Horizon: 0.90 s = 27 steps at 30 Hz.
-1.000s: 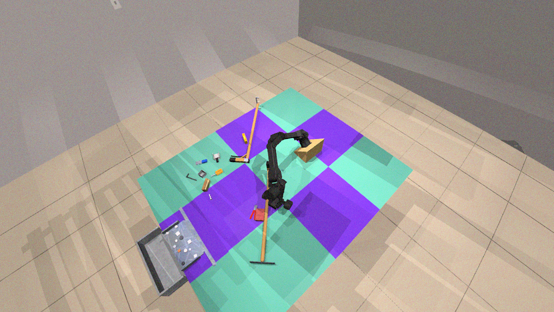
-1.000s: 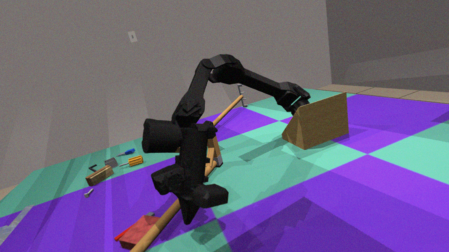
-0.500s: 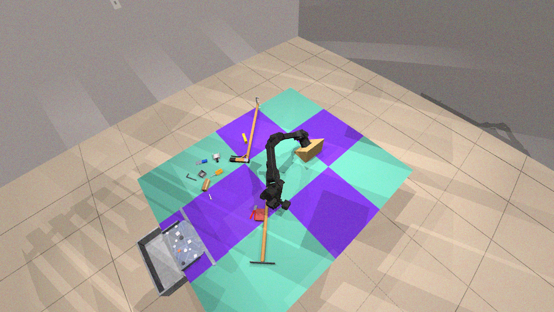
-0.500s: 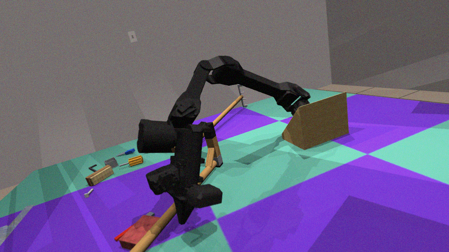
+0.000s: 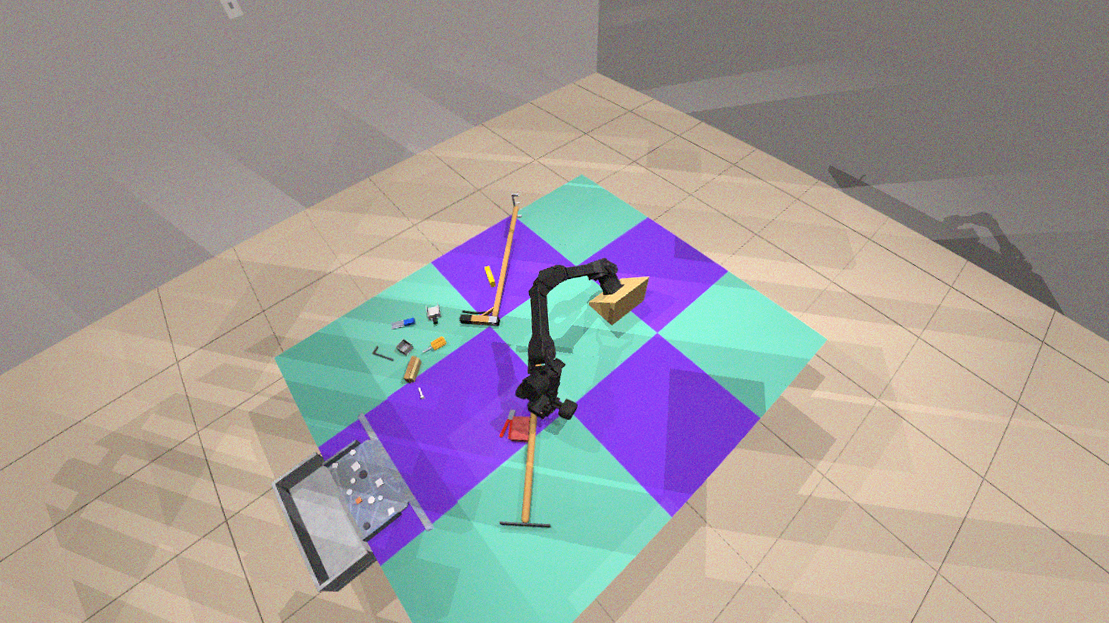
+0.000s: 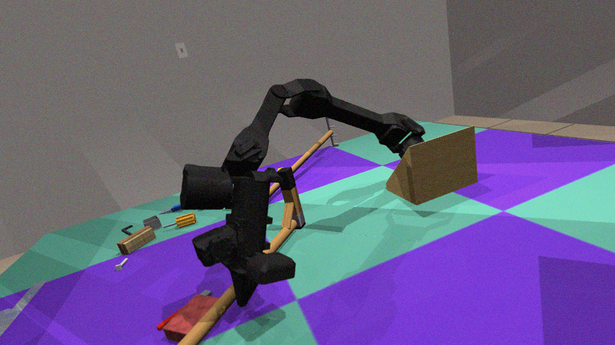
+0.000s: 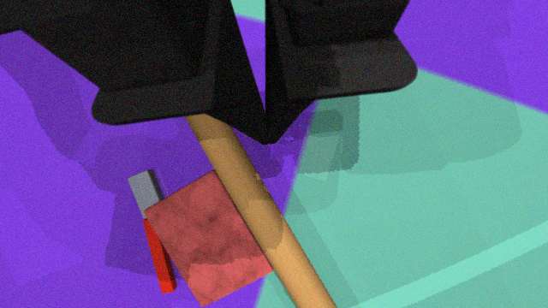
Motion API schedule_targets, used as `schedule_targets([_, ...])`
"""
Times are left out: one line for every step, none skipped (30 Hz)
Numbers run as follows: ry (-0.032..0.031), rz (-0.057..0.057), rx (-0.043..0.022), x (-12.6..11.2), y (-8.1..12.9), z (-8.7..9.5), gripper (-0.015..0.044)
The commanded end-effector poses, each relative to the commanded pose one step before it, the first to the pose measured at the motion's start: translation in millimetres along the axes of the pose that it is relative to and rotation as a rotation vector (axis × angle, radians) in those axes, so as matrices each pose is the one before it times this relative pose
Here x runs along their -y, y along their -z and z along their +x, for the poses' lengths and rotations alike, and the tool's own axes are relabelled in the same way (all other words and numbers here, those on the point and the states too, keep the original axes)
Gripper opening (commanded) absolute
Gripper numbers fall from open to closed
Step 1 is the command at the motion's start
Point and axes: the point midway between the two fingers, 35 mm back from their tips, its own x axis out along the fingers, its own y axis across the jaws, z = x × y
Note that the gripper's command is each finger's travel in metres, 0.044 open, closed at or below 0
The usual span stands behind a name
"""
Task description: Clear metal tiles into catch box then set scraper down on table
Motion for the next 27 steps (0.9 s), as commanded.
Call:
schedule_targets([-0.00276,-0.0045,0.00095,3.33,-2.16,0.71,0.0])
schedule_targets([0.00002,0.0,-0.00001,0.87,-0.39,0.19,0.0])
schedule_targets([0.00002,0.0,-0.00001,0.88,-0.38,0.19,0.0])
schedule_targets([0.00002,0.0,-0.00001,0.88,-0.38,0.19,0.0])
schedule_targets([0.00003,0.0,-0.00001,0.88,-0.38,0.19,0.0])
schedule_targets([0.00003,0.0,0.0,0.88,-0.38,0.19,0.0])
schedule_targets([0.00003,0.0,0.0,0.88,-0.37,0.19,0.0])
schedule_targets([0.00003,0.0,0.0,0.89,-0.37,0.19,0.0])
schedule_targets([0.00003,0.0,0.0,0.89,-0.37,0.19,0.0])
schedule_targets([0.00004,0.0,0.0,0.89,-0.37,0.19,0.0])
schedule_targets([0.00004,0.0,0.0,0.89,-0.36,0.19,0.0])
schedule_targets([0.00004,0.0,0.0,0.89,-0.36,0.19,0.0])
schedule_targets([0.00004,0.0,0.0,0.89,-0.36,0.19,0.0])
schedule_targets([0.00004,0.0,0.0,0.9,-0.36,0.19,0.0])
schedule_targets([0.00004,0.0,0.0,0.9,-0.35,0.19,0.0])
schedule_targets([0.00005,0.0,0.0,0.9,-0.35,0.19,0.0])
schedule_targets([0.00005,0.0,0.0,0.9,-0.35,0.18,0.0])
schedule_targets([0.00005,0.0,0.0,0.9,-0.35,0.18,0.0])
schedule_targets([0.00005,0.0,0.0,0.9,-0.34,0.18,0.0])
schedule_targets([0.00005,0.0,0.0,0.91,-0.34,0.18,0.0])
schedule_targets([0.00006,0.0,0.0,0.91,-0.34,0.18,0.0])
schedule_targets([0.00006,0.0,0.0,0.91,-0.34,0.18,0.0])
schedule_targets([0.00006,0.0,0.0,0.91,-0.33,0.18,0.0])
schedule_targets([0.00006,0.0,0.0,0.91,-0.33,0.18,0.0])
schedule_targets([0.00006,0.0,0.0,0.91,-0.33,0.18,0.0])
schedule_targets([0.00006,0.0,0.0,0.92,-0.33,0.18,0.0])
schedule_targets([0.00007,0.0,0.0,0.92,-0.32,0.18,0.0])
